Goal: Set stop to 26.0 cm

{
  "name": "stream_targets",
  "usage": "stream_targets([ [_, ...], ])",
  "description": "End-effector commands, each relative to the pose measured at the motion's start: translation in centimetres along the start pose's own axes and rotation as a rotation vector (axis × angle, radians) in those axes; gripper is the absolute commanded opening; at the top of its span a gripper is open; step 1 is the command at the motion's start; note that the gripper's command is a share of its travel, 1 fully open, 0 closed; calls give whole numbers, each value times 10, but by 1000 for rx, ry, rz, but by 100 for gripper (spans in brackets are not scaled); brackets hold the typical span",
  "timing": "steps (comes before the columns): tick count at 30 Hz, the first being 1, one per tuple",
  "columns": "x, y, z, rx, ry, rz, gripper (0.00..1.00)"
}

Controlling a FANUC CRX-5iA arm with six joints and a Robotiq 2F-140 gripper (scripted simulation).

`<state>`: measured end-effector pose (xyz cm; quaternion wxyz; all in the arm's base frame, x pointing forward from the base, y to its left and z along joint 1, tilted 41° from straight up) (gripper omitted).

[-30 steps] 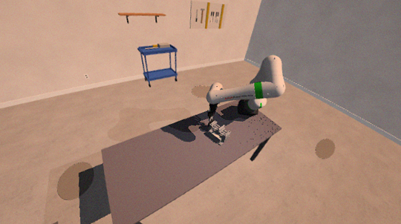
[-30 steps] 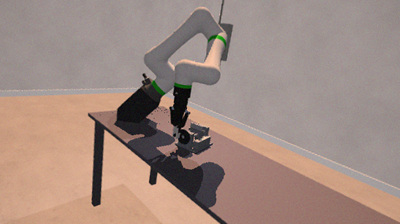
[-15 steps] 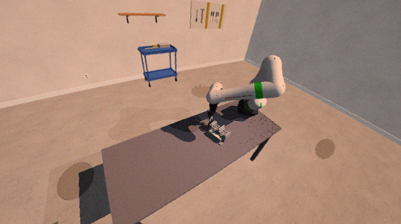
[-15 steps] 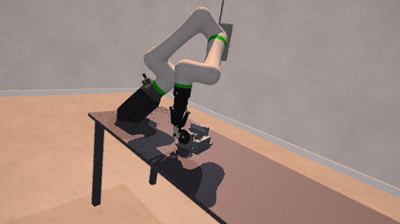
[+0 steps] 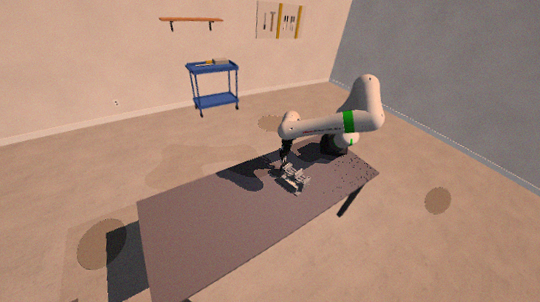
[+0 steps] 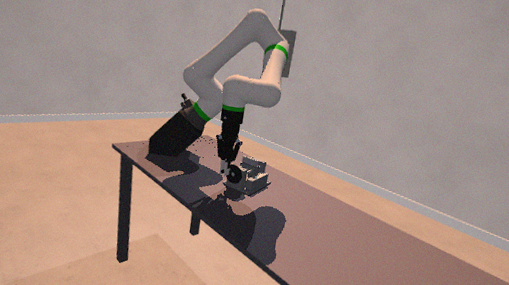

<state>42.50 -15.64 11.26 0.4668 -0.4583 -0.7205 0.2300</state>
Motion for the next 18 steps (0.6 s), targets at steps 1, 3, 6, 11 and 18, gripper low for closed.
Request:
stream_targets([
  [1,0,-1,-1,0,0,0,4],
  [3,0,-2,-1,0,0,0,4],
  [6,0,-3,-2,0,0,0,4],
  [11,0,-5,-4,0,0,0,4],
  [18,1,-7,-6,0,0,0,4],
])
Point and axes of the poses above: the point where the finger pads meet when closed, its own y axis out along the fingers, its own z axis across the jaws, x = y × z, the point moved 6 cm from there along -y, back along the fingers, and after that the axes turned 9 degrees about y, right-handed, at the moved point
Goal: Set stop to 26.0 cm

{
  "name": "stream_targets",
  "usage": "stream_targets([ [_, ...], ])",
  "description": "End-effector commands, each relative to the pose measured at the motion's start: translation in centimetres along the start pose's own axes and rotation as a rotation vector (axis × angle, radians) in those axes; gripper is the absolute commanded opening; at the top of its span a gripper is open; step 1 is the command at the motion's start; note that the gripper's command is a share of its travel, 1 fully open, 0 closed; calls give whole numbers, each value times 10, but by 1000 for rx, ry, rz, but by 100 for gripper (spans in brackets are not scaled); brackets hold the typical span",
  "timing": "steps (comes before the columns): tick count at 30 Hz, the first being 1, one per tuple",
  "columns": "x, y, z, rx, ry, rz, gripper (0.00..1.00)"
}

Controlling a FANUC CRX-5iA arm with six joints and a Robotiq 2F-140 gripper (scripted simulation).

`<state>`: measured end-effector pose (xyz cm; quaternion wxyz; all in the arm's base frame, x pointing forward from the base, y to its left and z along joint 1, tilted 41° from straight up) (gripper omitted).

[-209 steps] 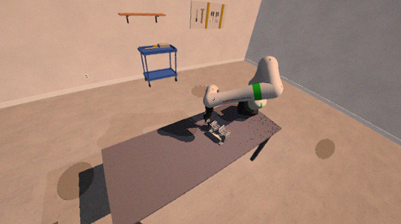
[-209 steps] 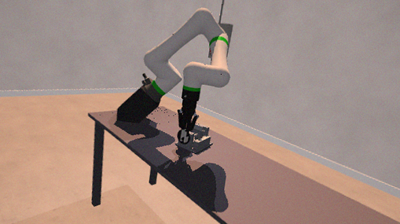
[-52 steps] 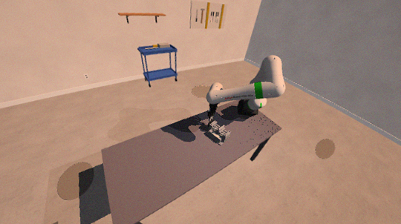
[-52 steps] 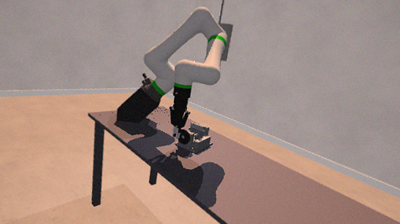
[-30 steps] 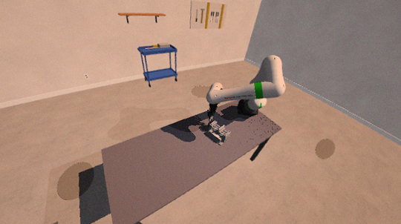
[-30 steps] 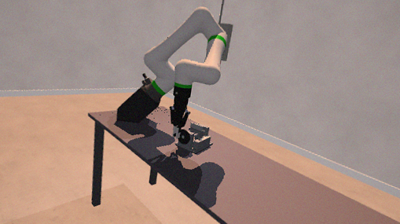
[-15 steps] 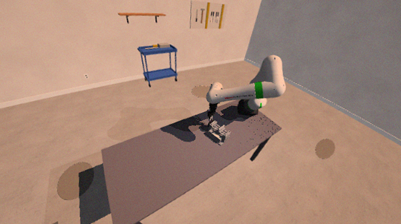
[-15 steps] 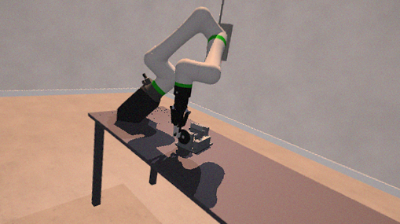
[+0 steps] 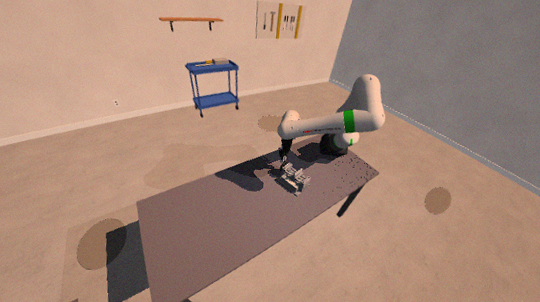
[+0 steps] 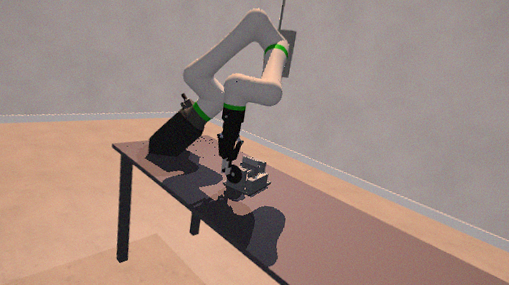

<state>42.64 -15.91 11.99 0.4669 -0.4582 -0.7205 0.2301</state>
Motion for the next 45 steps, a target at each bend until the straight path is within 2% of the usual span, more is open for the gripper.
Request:
stream_targets([
  [1,0,-1,-2,-1,0,0,4],
  [29,3,-9,-22,-1,0,0,4],
  [45,6,-2,-40,-1,0,0,4],
])
Point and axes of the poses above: the point where the finger pads meet when closed, its own y axis out along the fingers, its own z axis across the jaws, x = y × z, the point moved 6 cm from there along -y, back along the fingers, and after that the axes turned 9 degrees about y, right-handed, at the moved point
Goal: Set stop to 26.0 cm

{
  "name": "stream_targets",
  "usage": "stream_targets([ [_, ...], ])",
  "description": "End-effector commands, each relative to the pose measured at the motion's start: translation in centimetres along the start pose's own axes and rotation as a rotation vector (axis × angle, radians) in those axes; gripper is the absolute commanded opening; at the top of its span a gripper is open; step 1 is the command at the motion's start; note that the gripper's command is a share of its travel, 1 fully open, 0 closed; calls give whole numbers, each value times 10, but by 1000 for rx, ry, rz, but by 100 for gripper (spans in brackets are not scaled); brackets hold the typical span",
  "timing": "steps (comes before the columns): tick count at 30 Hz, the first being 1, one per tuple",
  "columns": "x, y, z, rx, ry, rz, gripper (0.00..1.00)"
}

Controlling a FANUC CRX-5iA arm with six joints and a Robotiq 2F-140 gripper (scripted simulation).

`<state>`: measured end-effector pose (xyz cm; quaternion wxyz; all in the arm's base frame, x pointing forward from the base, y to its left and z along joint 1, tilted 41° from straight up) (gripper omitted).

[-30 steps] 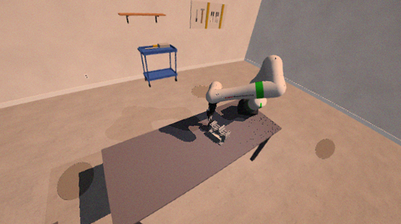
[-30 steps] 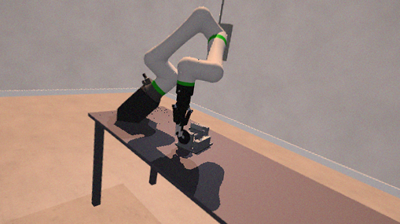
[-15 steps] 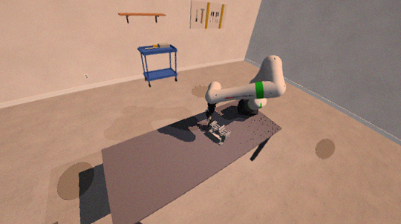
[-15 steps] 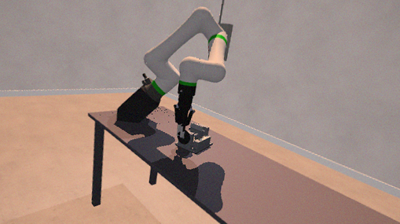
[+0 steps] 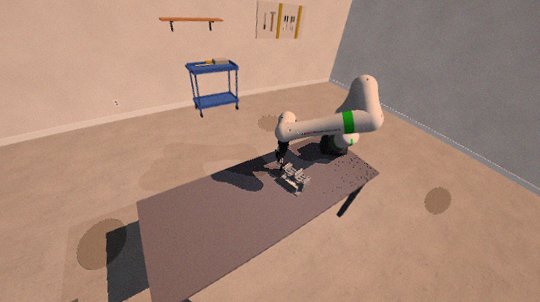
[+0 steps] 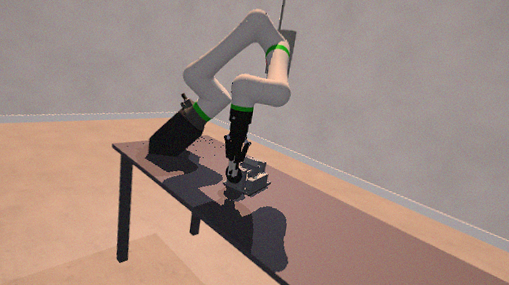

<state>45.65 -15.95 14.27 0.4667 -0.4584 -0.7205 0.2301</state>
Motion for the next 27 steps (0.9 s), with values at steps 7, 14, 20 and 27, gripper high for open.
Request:
stream_targets([
  [7,1,7,-8,0,0,0,4],
  [14,2,17,-13,0,0,0,4],
  [20,2,27,-14,0,0,0,4],
  [27,2,39,-11,0,0,0,4],
])
Point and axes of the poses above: the point where the finger pads meet when closed, its own y axis out along the fingers, its own z axis across the jaws, x = y × z, the point moved 6 cm from there along -y, back along the fingers, and after that the axes turned 9 degrees about y, right-handed, at the moved point
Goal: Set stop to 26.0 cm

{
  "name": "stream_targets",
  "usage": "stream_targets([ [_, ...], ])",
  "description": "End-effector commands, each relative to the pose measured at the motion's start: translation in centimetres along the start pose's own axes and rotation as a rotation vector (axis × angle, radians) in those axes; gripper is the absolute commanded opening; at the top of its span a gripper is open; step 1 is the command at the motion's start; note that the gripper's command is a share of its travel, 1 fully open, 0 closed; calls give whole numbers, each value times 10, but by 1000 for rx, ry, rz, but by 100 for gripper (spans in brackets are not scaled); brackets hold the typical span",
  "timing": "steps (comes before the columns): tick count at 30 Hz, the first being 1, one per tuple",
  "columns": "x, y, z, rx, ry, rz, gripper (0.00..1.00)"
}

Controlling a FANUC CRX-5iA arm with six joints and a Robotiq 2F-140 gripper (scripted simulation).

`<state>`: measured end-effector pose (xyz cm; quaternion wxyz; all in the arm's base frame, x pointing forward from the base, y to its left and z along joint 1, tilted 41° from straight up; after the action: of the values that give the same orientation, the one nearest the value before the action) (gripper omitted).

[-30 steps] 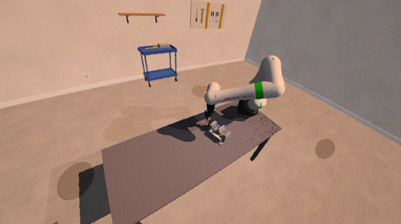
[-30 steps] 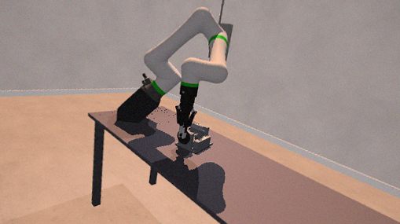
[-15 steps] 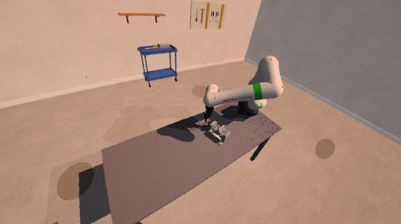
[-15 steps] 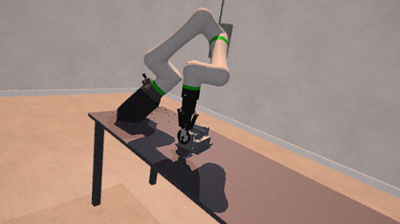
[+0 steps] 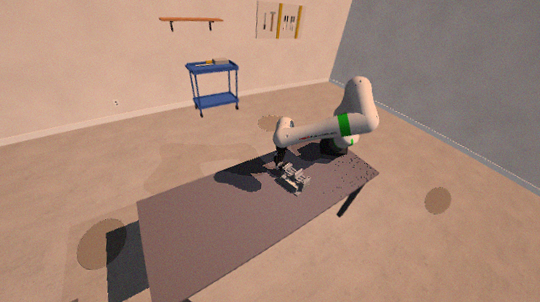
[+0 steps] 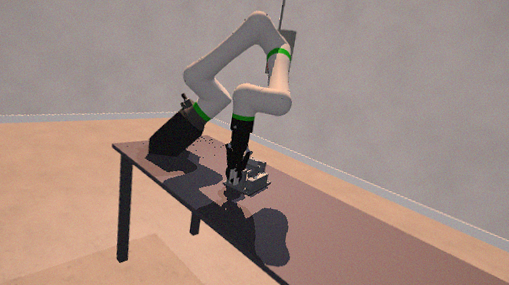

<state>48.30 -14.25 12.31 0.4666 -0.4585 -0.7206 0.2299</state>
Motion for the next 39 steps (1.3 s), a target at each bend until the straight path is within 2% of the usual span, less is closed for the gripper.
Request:
stream_targets([
  [1,-1,7,3,0,0,0,4],
  [9,-3,18,16,0,0,0,4],
  [19,-5,21,31,0,0,0,4],
  [28,-7,17,45,0,0,0,4],
  [39,-9,0,58,0,0,0,4],
])
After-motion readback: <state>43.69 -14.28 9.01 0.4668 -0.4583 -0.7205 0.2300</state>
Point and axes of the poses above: the point where the finger pads meet when closed, its own y axis out along the fingers, its own z axis across the jaws, x = y × z, the point moved 6 cm from there along -y, back along the fingers, and after that the axes turned 9 degrees about y, right-handed, at the moved point
